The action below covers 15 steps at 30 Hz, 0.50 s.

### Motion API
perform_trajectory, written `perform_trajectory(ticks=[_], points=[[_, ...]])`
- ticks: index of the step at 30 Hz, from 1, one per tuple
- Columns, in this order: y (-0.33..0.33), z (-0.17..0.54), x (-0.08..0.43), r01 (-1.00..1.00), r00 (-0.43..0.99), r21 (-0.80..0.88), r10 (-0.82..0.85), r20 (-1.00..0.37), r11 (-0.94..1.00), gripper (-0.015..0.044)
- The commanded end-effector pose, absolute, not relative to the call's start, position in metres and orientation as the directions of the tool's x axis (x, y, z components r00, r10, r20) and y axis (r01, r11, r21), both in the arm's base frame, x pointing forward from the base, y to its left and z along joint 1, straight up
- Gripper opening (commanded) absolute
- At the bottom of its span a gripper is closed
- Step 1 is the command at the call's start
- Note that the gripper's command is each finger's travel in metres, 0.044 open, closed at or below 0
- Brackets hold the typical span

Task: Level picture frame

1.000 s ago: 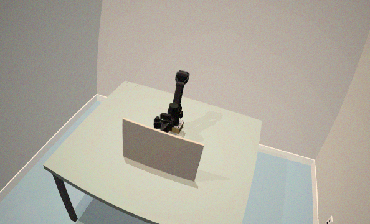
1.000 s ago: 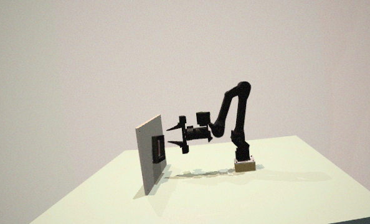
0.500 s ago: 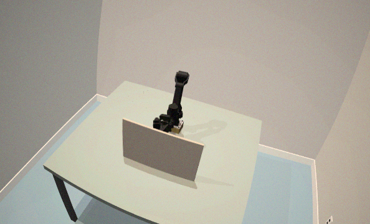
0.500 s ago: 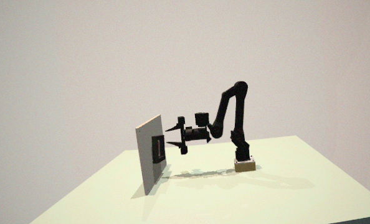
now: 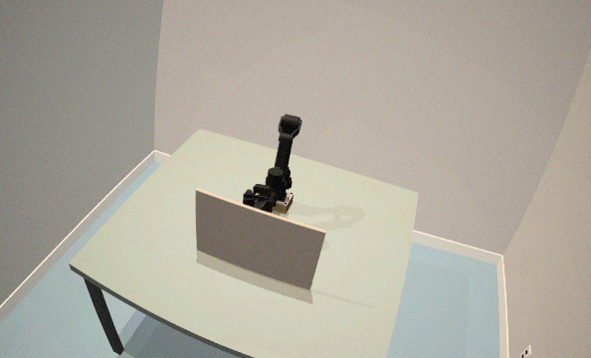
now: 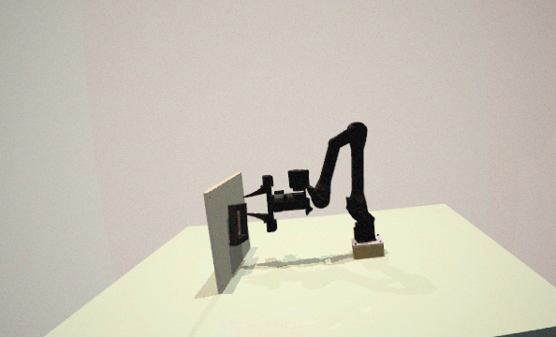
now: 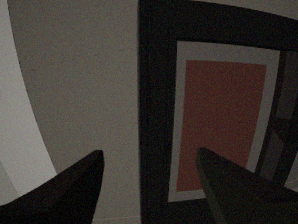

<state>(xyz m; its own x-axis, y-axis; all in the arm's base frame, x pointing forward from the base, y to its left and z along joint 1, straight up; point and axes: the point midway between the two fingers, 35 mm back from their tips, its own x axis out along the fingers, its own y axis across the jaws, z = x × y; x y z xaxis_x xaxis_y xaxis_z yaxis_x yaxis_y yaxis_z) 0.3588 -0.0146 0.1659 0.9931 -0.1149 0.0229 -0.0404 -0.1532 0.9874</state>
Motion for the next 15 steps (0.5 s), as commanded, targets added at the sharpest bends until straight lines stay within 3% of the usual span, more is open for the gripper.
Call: perform_trajectory(ticks=[1,15], points=[[-0.015,0.165,0.365,-0.038,0.994,0.987,-0.111,0.02,-0.157,0.026],[-0.017,0.165,0.383,-0.039,0.994,0.987,-0.111,0.022,-0.157,0.026]])
